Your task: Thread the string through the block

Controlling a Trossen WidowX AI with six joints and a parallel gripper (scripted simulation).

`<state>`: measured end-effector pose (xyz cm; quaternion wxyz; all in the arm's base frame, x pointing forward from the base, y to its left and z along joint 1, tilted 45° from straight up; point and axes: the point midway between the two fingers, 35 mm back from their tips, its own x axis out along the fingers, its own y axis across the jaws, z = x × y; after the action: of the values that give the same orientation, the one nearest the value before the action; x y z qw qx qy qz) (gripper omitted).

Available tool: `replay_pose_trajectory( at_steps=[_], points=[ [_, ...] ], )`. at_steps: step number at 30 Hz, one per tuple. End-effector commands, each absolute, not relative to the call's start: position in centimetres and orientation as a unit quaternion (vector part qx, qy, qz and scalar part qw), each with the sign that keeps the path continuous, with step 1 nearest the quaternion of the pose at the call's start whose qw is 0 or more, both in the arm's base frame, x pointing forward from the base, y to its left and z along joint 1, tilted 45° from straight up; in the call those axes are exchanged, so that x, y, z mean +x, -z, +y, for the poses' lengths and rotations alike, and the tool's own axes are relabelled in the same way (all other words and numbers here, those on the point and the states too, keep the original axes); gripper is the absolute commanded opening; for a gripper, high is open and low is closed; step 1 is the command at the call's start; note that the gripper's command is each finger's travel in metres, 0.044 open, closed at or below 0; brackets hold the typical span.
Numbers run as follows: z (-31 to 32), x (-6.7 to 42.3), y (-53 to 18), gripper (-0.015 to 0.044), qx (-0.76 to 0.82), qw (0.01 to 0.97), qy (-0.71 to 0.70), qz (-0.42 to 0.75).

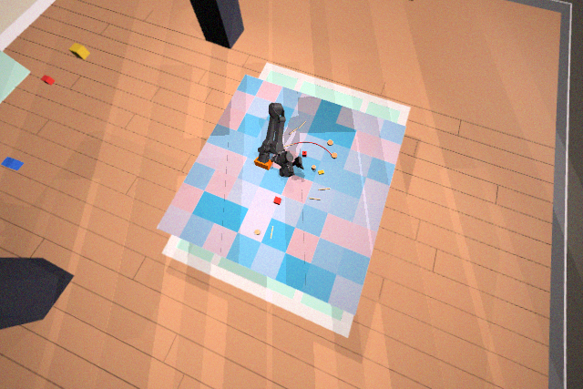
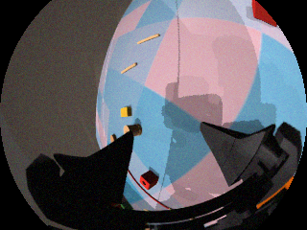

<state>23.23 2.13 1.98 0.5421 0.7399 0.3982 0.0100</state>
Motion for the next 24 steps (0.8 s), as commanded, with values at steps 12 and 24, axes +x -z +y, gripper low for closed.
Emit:
replay_pose_trajectory(
  at_steps=[12,24],
  points=[
    [-2.5,23.5,-6.6,0.044,0.739,0.543,-0.009,0.398],
    [-1.5,24.2,-7.2,0.044,0.622,0.649,-0.082,0.43]
  ],
)
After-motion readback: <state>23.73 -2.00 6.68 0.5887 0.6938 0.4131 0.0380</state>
